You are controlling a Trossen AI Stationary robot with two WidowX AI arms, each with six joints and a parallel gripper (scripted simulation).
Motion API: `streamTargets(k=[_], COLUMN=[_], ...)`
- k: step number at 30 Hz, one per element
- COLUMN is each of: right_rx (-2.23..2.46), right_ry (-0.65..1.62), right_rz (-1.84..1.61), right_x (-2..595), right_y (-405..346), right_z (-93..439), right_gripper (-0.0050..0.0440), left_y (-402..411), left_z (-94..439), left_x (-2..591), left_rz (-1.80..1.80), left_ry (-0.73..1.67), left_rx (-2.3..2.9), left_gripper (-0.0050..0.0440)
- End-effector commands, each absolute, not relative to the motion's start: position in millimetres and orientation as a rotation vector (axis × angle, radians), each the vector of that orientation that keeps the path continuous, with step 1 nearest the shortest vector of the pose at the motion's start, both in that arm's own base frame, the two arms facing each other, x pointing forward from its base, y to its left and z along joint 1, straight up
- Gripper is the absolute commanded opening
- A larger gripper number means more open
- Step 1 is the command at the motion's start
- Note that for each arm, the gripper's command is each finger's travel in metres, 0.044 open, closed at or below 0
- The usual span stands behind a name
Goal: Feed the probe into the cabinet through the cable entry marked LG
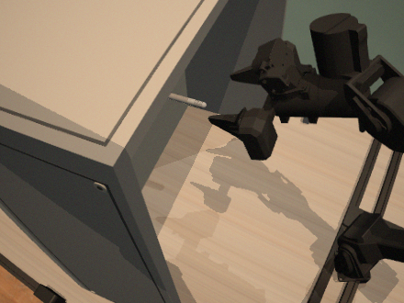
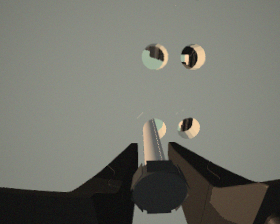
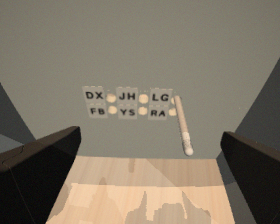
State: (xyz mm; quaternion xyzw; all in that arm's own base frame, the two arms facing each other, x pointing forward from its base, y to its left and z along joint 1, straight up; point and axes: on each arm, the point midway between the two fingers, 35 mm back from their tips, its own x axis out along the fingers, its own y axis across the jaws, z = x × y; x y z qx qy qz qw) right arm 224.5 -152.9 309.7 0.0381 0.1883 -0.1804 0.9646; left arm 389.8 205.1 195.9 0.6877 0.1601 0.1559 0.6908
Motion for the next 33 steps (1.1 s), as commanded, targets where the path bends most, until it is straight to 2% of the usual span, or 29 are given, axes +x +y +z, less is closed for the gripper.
streamTargets(k=[1, 30, 33], right_rx=[0.07, 0.07, 0.07], right_ry=[0.38, 0.38, 0.38], right_rz=[-0.362, -0.362, -0.362], right_x=[224.5, 224.5, 224.5], right_y=[-152.5, -152.5, -152.5], right_z=[310.9, 310.9, 310.9], right_gripper=[0.044, 0.044, 0.044], left_y=[209.0, 209.8, 210.1], left_z=[195.7, 178.3, 186.2], left_x=[397.3, 400.3, 401.3], left_rz=[0.356, 0.373, 0.378], left_ry=[0.356, 0.365, 0.352], left_rx=[1.541, 1.535, 1.542], left_gripper=[0.0, 0.0, 0.0072])
